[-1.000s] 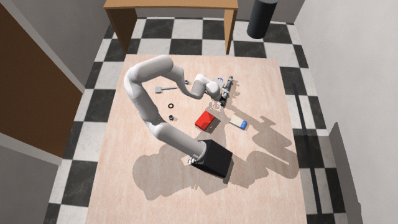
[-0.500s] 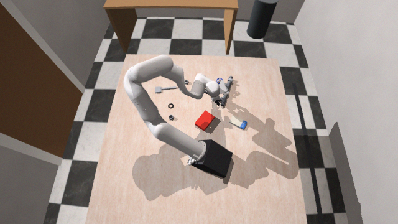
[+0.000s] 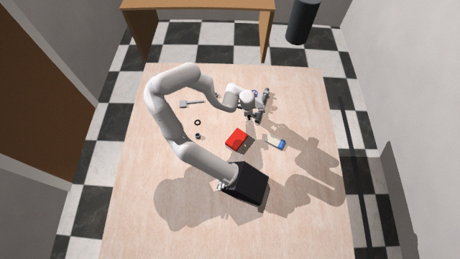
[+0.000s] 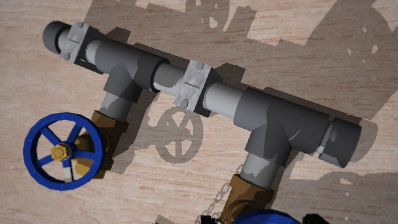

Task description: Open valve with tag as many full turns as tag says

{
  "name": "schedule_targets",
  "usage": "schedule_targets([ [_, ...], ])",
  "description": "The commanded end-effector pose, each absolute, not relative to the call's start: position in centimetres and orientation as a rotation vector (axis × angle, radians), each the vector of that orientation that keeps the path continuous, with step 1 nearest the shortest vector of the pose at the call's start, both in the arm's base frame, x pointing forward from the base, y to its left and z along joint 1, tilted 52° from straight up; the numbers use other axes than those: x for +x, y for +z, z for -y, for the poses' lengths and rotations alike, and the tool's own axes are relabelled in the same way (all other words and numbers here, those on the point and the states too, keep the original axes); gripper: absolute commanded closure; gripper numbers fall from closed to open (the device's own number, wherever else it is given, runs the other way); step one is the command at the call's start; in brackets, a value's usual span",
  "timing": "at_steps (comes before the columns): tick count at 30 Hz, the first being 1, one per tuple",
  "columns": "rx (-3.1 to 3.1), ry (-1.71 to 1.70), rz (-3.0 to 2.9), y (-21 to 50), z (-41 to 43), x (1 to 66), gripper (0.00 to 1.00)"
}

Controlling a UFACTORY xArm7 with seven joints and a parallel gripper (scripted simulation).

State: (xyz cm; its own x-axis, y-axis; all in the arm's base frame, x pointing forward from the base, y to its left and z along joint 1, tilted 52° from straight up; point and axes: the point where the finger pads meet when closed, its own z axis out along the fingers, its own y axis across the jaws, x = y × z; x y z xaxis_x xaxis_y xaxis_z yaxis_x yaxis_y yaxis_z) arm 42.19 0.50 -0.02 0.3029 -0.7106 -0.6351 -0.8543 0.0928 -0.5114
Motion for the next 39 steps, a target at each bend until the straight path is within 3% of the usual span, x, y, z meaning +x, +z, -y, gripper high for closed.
schedule_targets([
  [1,-1.651,0.194,-1.448,0.02,-0.28,42.27,1.00],
  [26,-1.677,0.173,-1.417,0.02,-0.28,42.27,1.00],
  [39,-1.902,-0.034,-1.085,0.02,-0.28,42.27,1.00],
])
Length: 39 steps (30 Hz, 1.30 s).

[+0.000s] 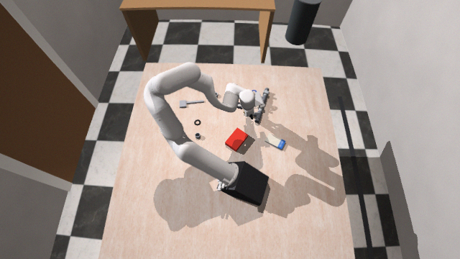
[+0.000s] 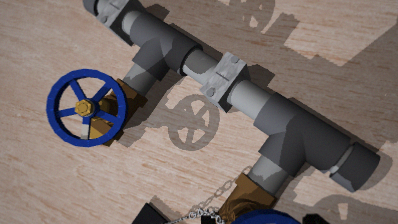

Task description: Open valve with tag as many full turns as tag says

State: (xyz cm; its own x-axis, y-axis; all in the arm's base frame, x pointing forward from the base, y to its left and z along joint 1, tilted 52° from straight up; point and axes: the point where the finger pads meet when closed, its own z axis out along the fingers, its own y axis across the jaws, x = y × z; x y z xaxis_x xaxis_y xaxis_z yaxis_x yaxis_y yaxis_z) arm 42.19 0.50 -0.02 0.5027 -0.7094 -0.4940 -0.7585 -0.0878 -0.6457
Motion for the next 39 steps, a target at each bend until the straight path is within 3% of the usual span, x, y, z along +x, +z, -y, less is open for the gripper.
schedule_targets([
  [1,-1.928,-0.060,-1.040,0.02,-0.28,42.27,1.00],
  [39,-2.234,-0.943,0.881,0.02,-0.28,42.27,1.00],
])
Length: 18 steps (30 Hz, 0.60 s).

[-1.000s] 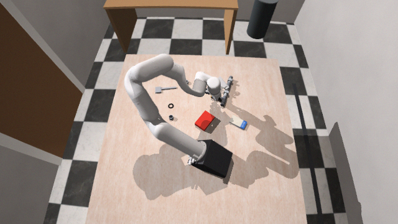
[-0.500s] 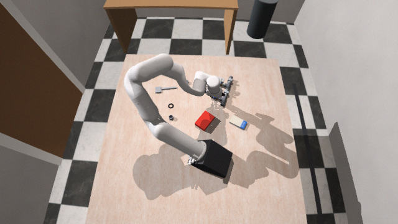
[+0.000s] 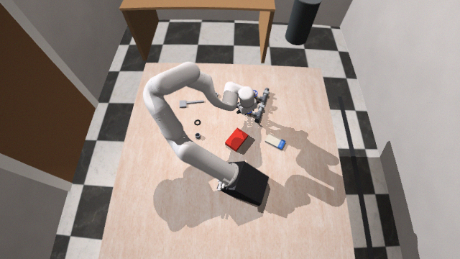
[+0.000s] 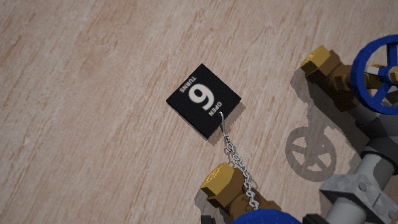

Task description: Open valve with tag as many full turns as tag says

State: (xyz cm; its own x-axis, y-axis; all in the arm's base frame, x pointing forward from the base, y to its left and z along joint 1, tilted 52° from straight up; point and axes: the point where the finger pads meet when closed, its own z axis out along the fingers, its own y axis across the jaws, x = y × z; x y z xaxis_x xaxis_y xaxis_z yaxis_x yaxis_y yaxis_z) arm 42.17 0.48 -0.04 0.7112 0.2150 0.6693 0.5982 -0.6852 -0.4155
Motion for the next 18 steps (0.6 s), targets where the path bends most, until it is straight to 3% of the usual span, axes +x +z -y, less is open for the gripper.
schedule_targets([
  [1,-2.225,-0.959,0.928,0.02,-0.28,42.27,1.00],
  [18,-1.945,-1.259,1.675,0.01,-0.28,42.27,1.00],
])
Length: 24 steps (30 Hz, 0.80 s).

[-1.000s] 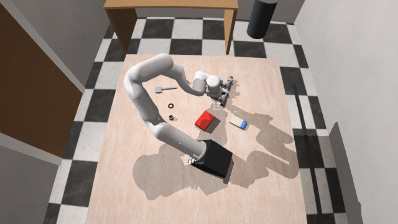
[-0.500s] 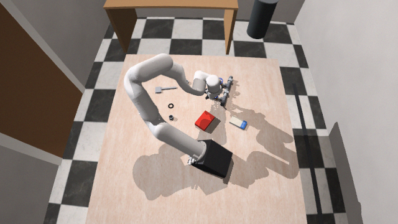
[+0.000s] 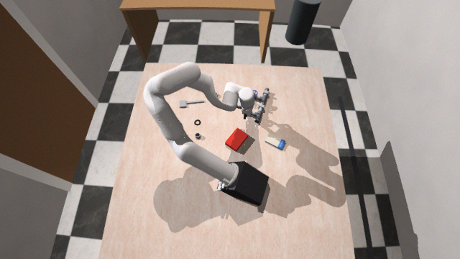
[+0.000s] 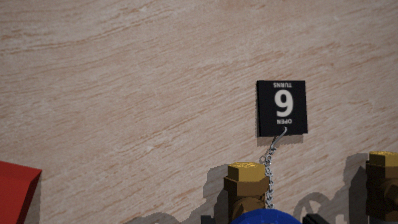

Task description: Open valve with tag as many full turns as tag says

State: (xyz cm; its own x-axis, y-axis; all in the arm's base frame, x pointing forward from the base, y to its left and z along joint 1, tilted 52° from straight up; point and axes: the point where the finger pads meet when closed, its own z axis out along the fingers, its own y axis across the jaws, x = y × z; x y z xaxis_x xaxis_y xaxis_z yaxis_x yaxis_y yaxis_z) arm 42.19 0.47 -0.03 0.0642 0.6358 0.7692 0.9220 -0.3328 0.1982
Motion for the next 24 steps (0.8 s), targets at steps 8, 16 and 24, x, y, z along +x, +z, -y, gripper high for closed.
schedule_targets([
  [8,-1.934,-1.266,1.696,0.01,-0.28,42.27,0.00],
  [16,-1.934,-1.266,1.696,0.01,-0.28,42.27,0.00],
  [24,-1.934,-1.266,1.696,0.01,-0.28,42.27,0.00],
])
